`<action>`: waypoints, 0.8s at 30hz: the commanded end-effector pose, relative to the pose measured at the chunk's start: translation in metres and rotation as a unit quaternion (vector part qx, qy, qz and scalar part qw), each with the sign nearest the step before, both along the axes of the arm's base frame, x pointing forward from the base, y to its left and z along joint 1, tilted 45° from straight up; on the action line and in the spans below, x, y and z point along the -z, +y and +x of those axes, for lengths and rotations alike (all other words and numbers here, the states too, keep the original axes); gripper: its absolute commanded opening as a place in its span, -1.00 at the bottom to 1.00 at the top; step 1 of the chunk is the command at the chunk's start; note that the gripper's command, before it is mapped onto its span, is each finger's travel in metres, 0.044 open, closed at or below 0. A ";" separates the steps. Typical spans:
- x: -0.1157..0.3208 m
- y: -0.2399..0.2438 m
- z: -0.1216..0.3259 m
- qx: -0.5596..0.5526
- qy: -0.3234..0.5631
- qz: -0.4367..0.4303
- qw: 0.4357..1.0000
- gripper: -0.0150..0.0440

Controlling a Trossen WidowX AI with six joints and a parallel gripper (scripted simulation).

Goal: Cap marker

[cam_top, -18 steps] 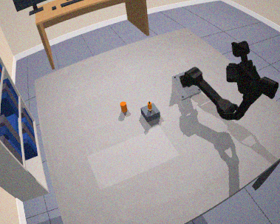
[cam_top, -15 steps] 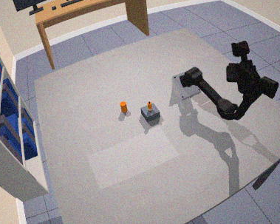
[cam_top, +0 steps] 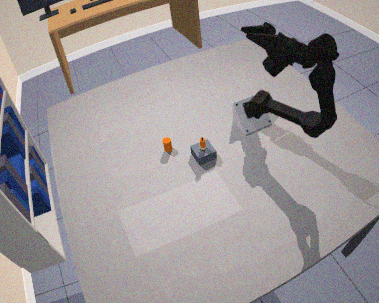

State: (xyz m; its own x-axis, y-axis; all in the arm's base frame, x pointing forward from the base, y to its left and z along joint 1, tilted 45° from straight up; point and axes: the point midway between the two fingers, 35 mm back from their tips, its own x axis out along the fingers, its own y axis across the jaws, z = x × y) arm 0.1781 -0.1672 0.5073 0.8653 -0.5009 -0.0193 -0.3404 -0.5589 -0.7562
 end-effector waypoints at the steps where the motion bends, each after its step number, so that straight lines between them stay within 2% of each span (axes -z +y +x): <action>1: 0.046 -0.029 0.045 -0.046 0.044 0.115 0.991 0.39; 7: 0.123 -0.042 0.104 -0.087 0.110 0.281 0.949 0.39; 12: 0.185 -0.038 0.144 -0.114 0.184 0.386 0.897 0.39; 17: 0.261 -0.016 0.183 -0.125 0.270 0.491 0.819 0.39; 21: 0.298 -0.001 0.197 -0.125 0.316 0.535 0.773 0.39; 24: 0.336 0.020 0.206 -0.124 0.369 0.579 0.716 0.39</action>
